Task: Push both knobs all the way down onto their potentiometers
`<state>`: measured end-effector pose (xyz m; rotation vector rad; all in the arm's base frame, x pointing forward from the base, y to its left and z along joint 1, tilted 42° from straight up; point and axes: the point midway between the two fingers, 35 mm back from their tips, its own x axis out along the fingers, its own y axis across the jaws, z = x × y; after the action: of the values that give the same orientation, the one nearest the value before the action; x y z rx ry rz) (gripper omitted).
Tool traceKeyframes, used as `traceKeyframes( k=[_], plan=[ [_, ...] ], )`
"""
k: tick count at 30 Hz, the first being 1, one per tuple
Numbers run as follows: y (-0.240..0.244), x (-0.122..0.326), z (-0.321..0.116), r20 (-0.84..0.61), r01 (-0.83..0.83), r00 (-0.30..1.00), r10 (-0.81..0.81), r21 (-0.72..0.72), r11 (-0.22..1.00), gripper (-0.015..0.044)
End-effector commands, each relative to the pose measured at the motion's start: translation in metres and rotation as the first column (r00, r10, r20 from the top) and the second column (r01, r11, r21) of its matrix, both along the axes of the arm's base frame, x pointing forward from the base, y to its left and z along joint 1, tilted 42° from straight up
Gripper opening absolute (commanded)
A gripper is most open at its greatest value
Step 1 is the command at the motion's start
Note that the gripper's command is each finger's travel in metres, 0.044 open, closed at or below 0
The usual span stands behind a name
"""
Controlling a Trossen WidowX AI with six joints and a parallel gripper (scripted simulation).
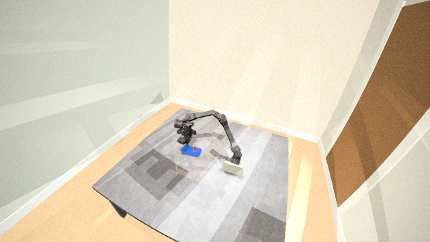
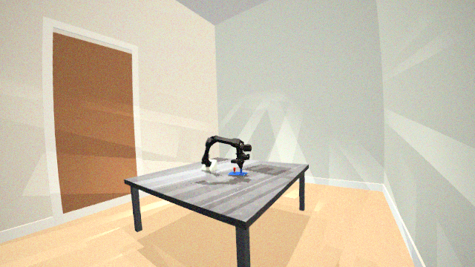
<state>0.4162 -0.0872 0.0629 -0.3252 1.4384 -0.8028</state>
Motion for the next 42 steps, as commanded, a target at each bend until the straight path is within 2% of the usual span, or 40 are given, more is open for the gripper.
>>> traceKeyframes(
  k=[1, 25, 35, 42],
  plan=[
    [-0.015, 0.000, -0.009, -0.011, 0.039, 0.999, -0.039, -0.010, 0.999, 0.0000],
    [0.011, 0.003, 0.020, -0.011, 0.039, 0.999, -0.039, -0.009, 0.999, 0.0000],
    [0.012, -0.005, 0.016, -0.021, 0.039, 0.999, -0.039, -0.008, 0.999, 0.0263],
    [0.053, -0.067, 0.019, -0.020, 0.037, 0.999, -0.036, 0.002, 0.999, 0.0440]
  ],
)
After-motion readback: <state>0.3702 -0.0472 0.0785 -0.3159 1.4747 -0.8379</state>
